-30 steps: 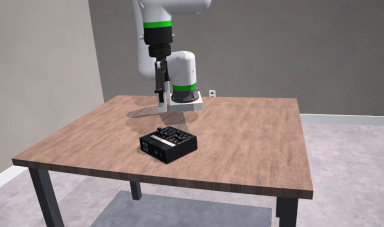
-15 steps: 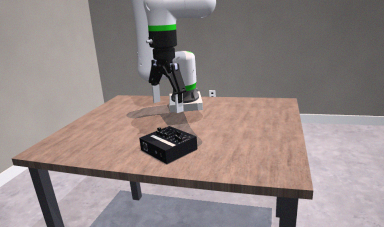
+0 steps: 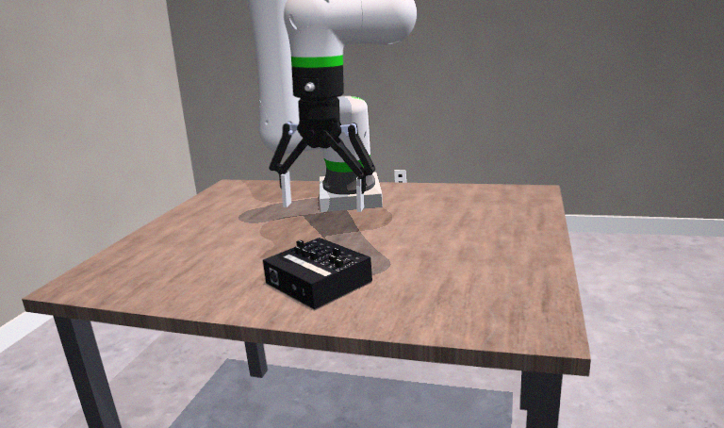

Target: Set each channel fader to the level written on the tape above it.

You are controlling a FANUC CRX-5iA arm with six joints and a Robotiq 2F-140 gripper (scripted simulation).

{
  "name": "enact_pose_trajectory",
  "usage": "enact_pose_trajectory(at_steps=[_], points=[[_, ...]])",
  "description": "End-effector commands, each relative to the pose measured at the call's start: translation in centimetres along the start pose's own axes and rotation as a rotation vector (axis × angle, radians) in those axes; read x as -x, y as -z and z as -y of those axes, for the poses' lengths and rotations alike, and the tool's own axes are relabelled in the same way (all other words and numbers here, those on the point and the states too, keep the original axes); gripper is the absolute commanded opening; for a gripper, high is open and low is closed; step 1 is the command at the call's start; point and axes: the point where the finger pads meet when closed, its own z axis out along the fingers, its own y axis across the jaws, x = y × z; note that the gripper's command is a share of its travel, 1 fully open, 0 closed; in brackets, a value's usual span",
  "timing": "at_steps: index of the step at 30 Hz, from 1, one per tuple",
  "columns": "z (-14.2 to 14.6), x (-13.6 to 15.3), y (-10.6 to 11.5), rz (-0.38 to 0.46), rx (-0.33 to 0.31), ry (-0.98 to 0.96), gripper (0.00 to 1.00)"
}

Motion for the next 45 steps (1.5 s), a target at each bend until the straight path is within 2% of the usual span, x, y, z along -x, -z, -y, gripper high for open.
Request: enact_pose_trajectory(at_steps=[1, 8, 10, 11, 25, 27, 28, 30, 42, 44, 45], points=[[-0.3, -0.5, -0.6, -0.002, 0.013, 0.279, 1.0], [-0.7, -1.1, -1.3, 0.002, 0.004, 0.608, 1.0], [-0.7, -1.1, -1.3, 0.002, 0.004, 0.608, 1.0], [-0.7, -1.2, -1.4, 0.003, 0.001, 0.747, 1.0], [-1.0, -1.7, -1.9, 0.007, -0.015, 1.382, 1.0], [-1.0, -1.7, -1.9, 0.007, -0.015, 1.382, 1.0], [-1.0, -1.7, -1.9, 0.006, -0.016, 1.518, 1.0], [-1.0, -1.7, -1.9, 0.006, -0.016, 1.596, 1.0], [-1.0, -1.7, -1.9, 0.001, 0.005, 2.136, 1.0], [-1.0, -1.7, -1.9, 0.001, 0.005, 2.136, 1.0], [-1.0, -1.7, -1.9, 0.002, 0.021, 2.266, 1.0]])
